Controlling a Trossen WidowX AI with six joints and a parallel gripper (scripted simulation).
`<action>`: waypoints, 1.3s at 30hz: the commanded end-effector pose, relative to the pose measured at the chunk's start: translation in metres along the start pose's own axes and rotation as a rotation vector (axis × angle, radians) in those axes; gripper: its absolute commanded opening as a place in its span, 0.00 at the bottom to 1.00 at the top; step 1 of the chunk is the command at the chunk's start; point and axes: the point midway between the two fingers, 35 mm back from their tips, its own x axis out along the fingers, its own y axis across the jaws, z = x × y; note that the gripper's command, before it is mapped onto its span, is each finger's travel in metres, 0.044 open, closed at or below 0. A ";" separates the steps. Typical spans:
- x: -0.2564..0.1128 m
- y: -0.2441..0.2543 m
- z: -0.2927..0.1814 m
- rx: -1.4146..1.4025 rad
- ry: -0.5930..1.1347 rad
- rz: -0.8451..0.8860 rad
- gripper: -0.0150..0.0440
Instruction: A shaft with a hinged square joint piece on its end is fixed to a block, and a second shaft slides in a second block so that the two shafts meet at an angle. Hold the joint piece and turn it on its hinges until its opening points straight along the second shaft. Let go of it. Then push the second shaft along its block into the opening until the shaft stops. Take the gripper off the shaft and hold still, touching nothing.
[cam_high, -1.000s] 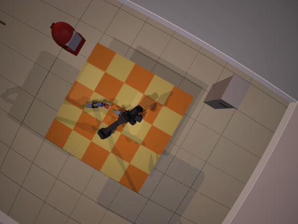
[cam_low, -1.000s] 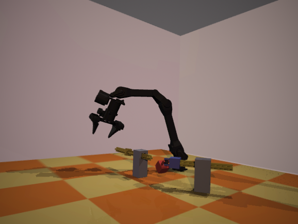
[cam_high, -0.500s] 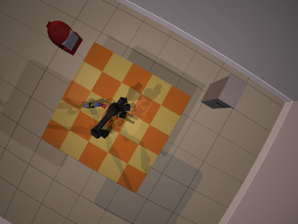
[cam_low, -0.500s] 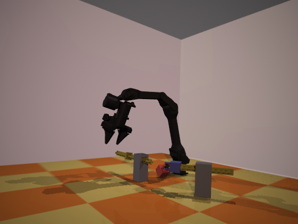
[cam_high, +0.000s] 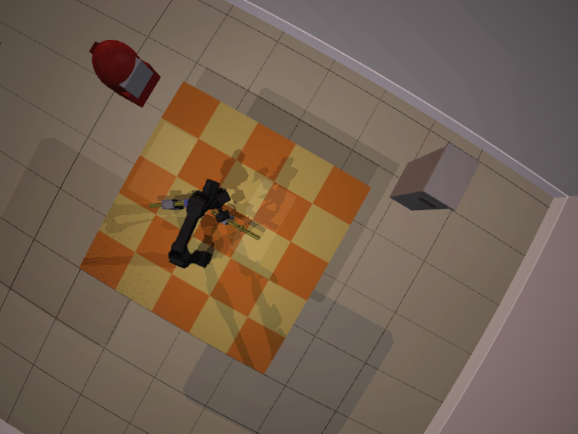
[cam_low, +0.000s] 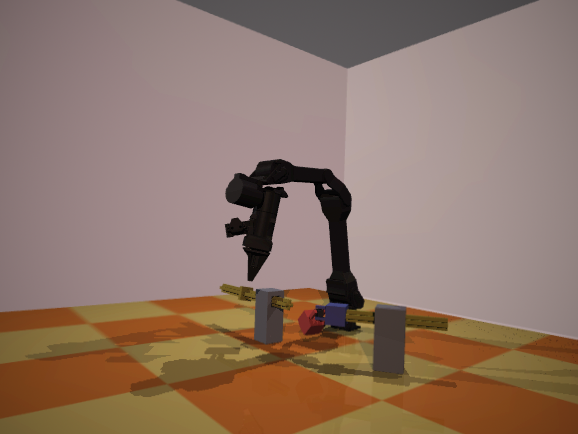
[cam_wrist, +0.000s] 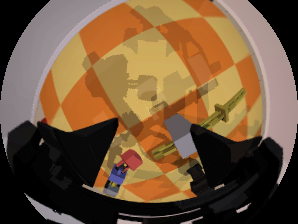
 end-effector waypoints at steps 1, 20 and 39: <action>-0.003 0.011 -0.024 -0.117 0.037 0.008 1.00; -0.017 0.039 -0.131 -0.624 0.182 0.033 1.00; -0.010 0.038 -0.130 -1.091 0.177 0.170 1.00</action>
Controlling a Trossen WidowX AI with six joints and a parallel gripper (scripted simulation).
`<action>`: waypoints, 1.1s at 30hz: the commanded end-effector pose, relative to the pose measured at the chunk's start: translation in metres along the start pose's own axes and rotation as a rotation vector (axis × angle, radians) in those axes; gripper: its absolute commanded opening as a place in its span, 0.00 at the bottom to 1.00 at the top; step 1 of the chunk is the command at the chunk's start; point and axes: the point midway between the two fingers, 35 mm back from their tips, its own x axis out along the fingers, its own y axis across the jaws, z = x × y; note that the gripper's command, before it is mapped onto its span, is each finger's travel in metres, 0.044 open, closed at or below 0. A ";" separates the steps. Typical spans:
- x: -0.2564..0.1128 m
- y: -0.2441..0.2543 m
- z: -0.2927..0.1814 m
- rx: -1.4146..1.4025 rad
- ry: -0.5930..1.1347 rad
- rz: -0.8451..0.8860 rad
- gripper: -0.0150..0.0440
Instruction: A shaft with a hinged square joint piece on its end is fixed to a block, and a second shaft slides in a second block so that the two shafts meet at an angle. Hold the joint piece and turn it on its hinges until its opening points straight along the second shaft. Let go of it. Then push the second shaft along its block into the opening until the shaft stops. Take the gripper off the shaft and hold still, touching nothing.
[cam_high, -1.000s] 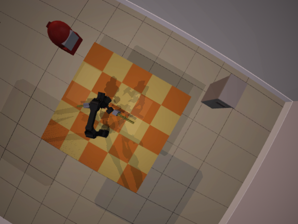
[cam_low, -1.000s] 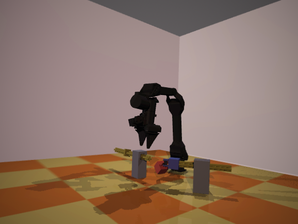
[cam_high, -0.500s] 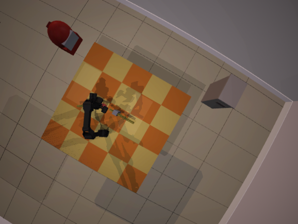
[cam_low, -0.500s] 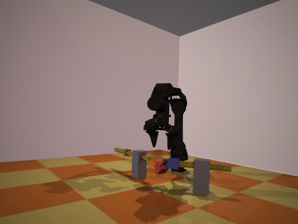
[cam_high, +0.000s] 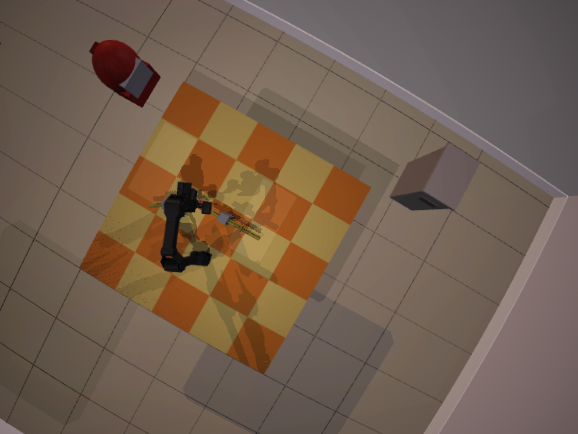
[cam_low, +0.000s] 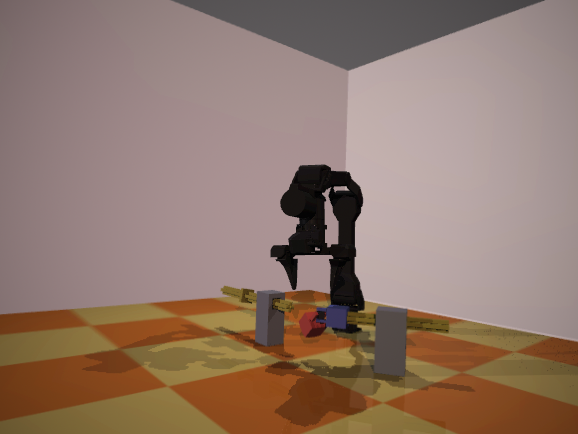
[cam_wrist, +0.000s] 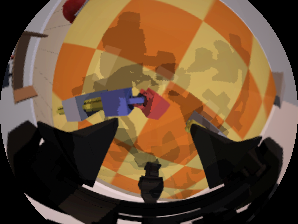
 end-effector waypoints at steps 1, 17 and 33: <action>0.001 0.000 0.000 -0.098 -0.012 0.018 1.00; 0.007 -0.003 -0.001 -0.537 -0.075 0.070 1.00; 0.012 -0.005 -0.001 -0.978 -0.166 0.089 1.00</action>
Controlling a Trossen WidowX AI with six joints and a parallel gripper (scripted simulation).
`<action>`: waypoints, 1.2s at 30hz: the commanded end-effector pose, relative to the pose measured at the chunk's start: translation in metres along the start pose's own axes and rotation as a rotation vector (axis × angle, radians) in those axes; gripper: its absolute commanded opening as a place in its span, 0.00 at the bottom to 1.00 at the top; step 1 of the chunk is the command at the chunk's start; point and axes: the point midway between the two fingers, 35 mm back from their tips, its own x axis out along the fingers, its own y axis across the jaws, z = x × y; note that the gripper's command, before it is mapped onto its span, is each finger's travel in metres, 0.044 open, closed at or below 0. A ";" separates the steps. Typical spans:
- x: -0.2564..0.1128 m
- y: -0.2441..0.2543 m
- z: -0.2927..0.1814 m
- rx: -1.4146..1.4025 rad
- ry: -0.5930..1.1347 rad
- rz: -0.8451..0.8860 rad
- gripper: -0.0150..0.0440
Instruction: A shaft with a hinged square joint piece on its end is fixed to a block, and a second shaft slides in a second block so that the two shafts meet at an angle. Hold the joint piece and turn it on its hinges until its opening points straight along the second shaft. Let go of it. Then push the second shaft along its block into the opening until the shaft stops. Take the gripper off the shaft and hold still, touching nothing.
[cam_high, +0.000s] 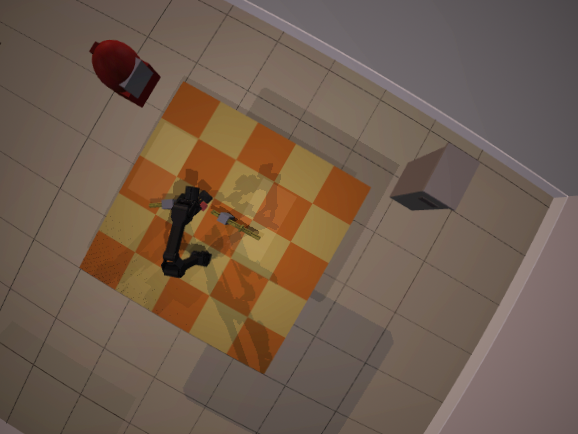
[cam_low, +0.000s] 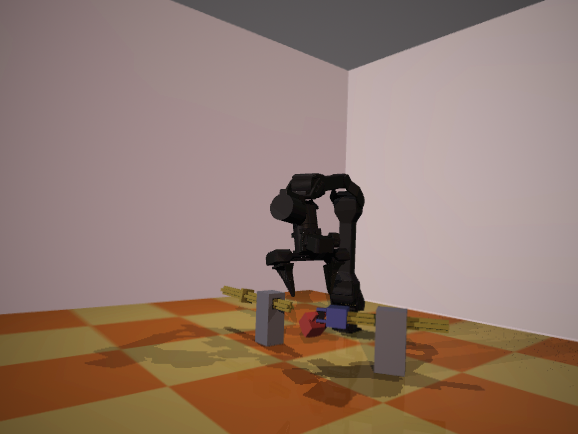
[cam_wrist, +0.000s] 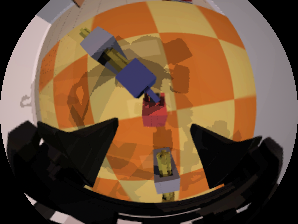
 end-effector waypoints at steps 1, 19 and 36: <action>0.001 0.000 0.000 -0.095 -0.021 -0.002 1.00; 0.050 -0.004 -0.011 -0.113 -0.024 -0.002 1.00; 0.087 -0.003 -0.019 -0.113 -0.024 -0.002 1.00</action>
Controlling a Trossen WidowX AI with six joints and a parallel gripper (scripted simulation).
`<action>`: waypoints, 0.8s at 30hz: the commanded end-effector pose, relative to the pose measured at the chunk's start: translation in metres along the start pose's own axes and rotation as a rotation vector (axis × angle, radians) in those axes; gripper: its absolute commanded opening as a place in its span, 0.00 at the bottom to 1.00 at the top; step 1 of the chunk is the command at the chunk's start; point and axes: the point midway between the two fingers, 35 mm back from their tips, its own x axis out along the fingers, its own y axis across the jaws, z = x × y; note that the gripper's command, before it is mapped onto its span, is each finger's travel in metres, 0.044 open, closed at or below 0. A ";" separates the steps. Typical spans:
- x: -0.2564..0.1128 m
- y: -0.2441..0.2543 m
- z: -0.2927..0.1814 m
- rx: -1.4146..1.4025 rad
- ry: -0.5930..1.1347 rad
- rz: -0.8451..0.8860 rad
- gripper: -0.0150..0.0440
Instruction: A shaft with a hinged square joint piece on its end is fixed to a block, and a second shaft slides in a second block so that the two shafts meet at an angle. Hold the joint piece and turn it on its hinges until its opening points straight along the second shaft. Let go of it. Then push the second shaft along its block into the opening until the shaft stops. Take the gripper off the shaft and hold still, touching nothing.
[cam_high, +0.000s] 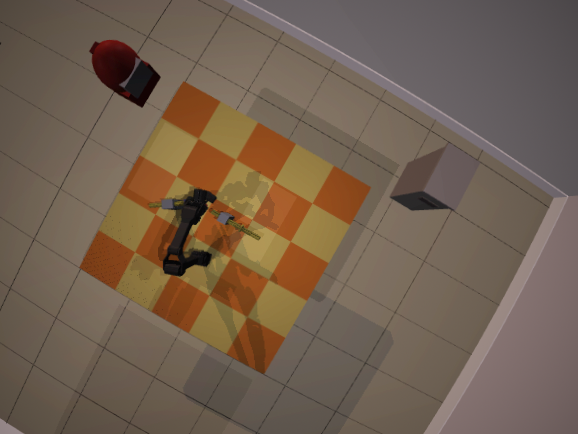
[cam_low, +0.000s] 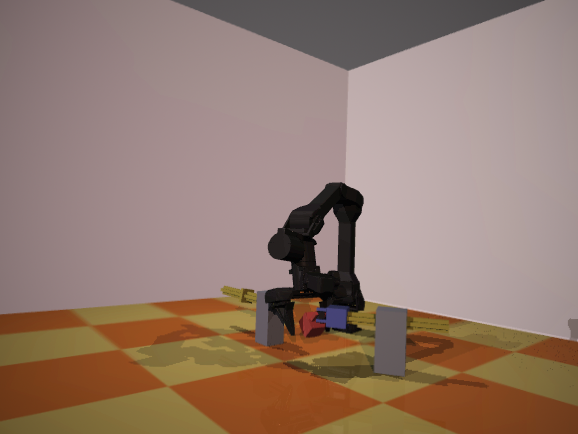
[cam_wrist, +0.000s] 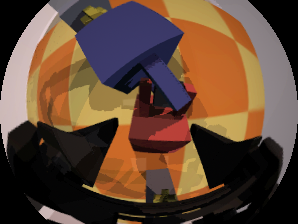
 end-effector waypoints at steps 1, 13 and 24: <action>0.007 0.001 0.000 0.001 0.000 0.005 1.00; 0.026 0.001 -0.001 0.001 -0.001 0.005 1.00; 0.027 0.001 -0.001 0.001 -0.001 0.005 0.60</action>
